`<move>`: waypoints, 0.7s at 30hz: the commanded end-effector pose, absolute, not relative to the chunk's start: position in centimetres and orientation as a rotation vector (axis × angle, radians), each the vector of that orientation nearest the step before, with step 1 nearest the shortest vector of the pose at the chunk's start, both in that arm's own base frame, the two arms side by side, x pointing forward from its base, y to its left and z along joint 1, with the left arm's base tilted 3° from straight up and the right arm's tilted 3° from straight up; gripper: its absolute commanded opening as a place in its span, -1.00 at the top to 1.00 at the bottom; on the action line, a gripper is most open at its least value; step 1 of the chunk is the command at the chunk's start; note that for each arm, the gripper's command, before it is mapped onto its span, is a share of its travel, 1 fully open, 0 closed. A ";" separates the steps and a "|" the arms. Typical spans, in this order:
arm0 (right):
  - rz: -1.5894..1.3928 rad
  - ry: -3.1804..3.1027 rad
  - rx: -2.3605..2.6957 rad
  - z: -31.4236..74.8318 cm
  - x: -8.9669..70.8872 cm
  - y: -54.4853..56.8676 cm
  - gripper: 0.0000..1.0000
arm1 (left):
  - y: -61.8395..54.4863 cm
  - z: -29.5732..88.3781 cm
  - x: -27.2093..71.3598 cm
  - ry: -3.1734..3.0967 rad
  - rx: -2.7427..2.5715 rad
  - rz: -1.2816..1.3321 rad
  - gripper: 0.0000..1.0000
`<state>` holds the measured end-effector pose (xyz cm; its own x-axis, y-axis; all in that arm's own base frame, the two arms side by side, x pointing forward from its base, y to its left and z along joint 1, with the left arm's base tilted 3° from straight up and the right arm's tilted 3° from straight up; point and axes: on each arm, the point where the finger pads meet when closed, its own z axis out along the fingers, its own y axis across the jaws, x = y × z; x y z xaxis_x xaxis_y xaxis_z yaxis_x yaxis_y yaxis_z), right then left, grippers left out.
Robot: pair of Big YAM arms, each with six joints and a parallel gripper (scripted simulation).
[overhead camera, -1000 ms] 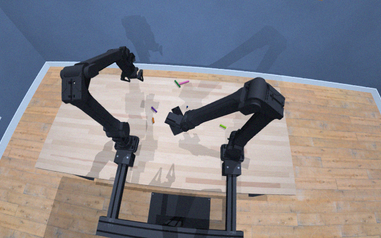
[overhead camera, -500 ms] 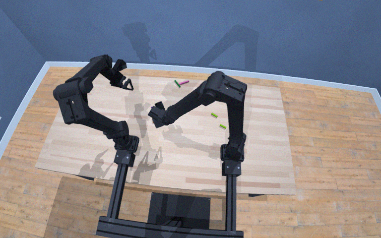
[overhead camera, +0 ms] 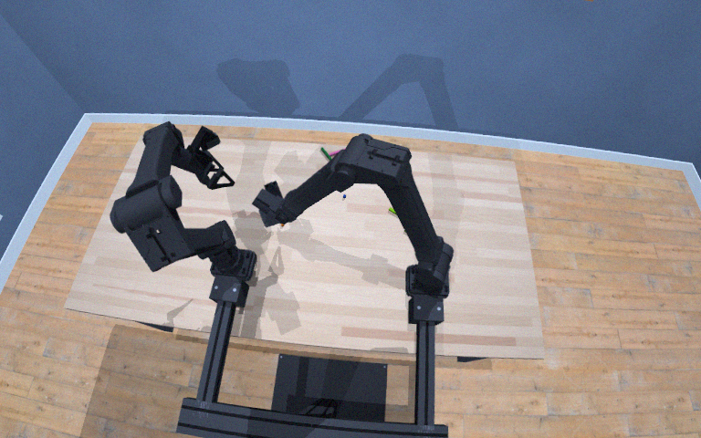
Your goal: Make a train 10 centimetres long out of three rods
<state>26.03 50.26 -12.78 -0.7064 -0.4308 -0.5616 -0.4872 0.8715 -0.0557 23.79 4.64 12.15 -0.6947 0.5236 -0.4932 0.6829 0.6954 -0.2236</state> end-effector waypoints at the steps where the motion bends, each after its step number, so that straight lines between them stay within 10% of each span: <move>1: 0.167 2.430 -0.655 -12.8 27.5 52.8 -1.00 | 4.9 13.6 22.2 2.265 1.196 -0.550 -1.00; 21: 0.118 2.397 -0.718 -11.2 37.0 34.5 -1.00 | 3.5 15.3 19.5 2.044 1.189 -0.468 -1.00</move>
<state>33.31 37.50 -13.85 -0.7172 -0.4447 -0.5365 -0.4755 0.8751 -0.0898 19.43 3.19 14.58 -0.3691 0.5858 -0.7215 0.8409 0.5411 0.0092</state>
